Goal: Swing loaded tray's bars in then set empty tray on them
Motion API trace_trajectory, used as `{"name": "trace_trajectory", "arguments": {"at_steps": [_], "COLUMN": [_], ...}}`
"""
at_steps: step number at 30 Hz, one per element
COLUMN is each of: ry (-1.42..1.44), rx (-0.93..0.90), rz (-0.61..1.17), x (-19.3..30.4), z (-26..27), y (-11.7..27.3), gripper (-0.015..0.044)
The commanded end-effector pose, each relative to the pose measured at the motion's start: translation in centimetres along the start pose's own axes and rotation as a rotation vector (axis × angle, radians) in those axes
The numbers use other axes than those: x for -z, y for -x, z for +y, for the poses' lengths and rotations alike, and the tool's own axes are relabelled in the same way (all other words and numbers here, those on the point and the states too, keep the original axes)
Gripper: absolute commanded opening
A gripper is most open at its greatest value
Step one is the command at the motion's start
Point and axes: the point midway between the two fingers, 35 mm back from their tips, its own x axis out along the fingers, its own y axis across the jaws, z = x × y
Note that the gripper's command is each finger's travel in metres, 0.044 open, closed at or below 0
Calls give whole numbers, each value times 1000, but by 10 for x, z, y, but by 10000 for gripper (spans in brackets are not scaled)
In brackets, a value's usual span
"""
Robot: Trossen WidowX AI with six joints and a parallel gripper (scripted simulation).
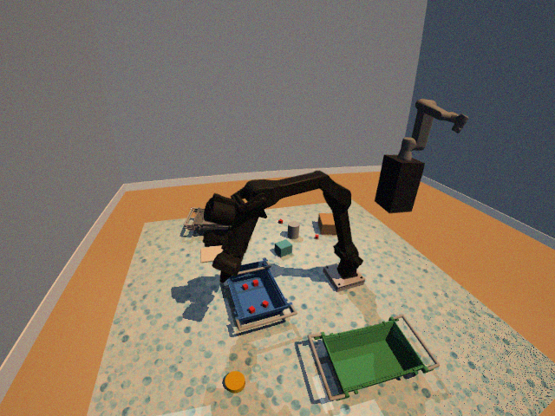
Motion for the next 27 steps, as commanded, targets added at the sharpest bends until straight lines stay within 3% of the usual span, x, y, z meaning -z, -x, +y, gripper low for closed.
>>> {"name": "trace_trajectory", "arguments": {"at_steps": [1, 6, 15, 27], "ry": [192, 417, 426, 426], "rx": [106, 219, 223, 223], "rz": [192, 399, 406, 406], "x": [54, 115, 119, 134], "z": [15, 23, 22, 9], "y": [-36, -61, -68, -108], "gripper": [86, 86, 86, 86]}}
